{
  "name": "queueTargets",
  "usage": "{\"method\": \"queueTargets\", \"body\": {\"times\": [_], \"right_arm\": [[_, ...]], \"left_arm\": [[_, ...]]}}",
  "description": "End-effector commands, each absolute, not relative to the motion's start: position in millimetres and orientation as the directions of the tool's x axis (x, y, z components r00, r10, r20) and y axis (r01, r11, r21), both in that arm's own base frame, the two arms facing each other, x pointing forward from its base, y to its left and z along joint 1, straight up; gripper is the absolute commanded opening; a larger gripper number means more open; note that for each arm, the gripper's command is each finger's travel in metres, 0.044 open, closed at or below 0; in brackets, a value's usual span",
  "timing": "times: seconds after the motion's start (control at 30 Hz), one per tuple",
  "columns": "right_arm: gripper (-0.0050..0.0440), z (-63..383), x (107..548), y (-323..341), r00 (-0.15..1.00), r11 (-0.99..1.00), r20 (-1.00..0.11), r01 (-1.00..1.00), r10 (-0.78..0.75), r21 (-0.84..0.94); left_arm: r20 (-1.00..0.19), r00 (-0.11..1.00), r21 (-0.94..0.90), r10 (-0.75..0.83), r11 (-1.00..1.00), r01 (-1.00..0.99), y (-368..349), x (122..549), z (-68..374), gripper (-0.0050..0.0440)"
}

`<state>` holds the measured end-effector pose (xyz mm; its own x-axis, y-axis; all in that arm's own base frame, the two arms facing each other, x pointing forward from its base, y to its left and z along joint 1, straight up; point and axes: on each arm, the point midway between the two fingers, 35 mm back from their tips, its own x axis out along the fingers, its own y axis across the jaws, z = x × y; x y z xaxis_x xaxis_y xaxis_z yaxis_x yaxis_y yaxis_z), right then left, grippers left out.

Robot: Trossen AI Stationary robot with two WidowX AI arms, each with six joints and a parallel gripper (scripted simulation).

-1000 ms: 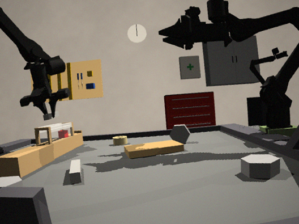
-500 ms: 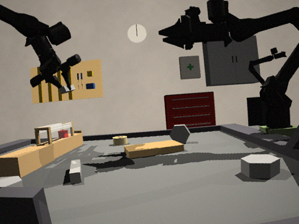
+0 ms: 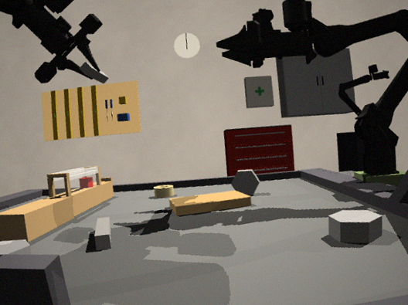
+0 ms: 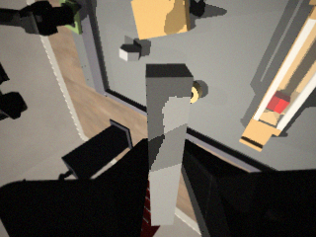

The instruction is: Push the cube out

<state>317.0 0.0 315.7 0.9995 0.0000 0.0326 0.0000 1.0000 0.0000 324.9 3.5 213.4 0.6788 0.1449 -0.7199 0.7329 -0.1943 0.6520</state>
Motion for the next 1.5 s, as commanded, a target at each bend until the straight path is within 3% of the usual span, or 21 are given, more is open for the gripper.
{"method": "queueTargets", "body": {"times": [0.0,0.17,0.23,0.43,0.87,0.93,1.1,1.47], "right_arm": [[0.0400,323,316,0,0.999,1.000,0.050,0.000,0.000,0.000],[0.0400,323,316,0,0.999,1.000,0.050,0.000,0.000,0.000],[0.0400,323,316,0,0.999,1.000,0.050,0.000,0.000,0.000],[0.0400,323,316,0,0.999,1.000,0.050,0.000,0.000,0.000],[0.0400,323,316,0,0.999,1.000,0.050,0.000,0.000,0.000],[0.0400,323,316,0,0.999,1.000,0.050,0.000,0.000,0.000],[0.0400,323,316,0,0.999,1.000,0.050,0.000,0.000,0.000],[0.0400,323,316,0,0.999,1.000,0.050,0.000,0.000,0.000]], "left_arm": [[-0.623,0.780,0.764,0.069,-0.162,0.625,-32,317,264,0.0000],[-0.547,0.836,0.835,-0.046,-0.101,0.540,-69,295,301,0.0000],[-0.743,0.669,0.659,0.012,-0.162,0.734,-78,311,217,0.0000],[-0.754,0.654,0.654,-0.057,-0.163,0.739,-108,309,209,0.0000],[-0.950,0.310,0.291,0.027,-0.274,0.917,-174,255,79,0.0000],[-0.950,0.310,0.291,0.027,-0.274,0.917,-174,255,79,0.0000],[-0.973,0.188,0.141,0.134,-0.298,0.944,-161,243,32,0.0000],[-0.972,0.094,0.025,0.214,-0.306,0.952,-148,229,2,0.0000]]}}
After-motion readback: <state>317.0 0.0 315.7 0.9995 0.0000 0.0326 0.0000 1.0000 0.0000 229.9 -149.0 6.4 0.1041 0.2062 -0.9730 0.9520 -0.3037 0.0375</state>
